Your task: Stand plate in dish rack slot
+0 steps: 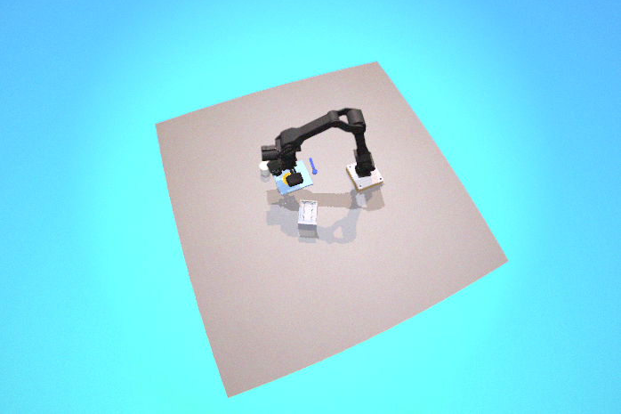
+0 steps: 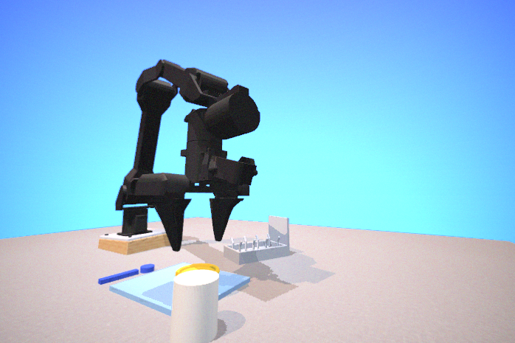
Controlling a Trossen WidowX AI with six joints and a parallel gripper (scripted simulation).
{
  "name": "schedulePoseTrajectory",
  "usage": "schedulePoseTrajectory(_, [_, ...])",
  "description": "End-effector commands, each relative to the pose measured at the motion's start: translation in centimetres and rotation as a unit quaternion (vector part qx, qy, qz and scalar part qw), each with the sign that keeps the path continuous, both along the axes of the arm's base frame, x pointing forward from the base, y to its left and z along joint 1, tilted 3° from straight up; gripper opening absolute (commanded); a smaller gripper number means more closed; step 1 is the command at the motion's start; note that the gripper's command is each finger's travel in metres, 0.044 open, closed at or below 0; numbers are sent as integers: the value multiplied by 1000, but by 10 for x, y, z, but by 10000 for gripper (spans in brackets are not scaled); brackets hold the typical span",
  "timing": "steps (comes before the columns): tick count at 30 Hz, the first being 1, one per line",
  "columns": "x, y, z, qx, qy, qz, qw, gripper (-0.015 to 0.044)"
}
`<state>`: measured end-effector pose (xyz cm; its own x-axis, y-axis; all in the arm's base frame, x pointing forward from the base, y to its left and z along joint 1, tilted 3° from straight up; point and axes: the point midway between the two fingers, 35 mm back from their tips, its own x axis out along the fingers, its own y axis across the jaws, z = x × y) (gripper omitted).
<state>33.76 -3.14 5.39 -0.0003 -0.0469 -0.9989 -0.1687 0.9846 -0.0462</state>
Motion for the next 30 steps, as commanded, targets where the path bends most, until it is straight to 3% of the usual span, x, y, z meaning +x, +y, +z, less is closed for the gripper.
schedulePoseTrajectory(1, [-1,1,-9,3,5,3,1000,400])
schedulePoseTrajectory(27, [-5,1,-49,3,5,3,1000,400])
schedulePoseTrajectory(30, [-5,1,-49,3,5,3,1000,354])
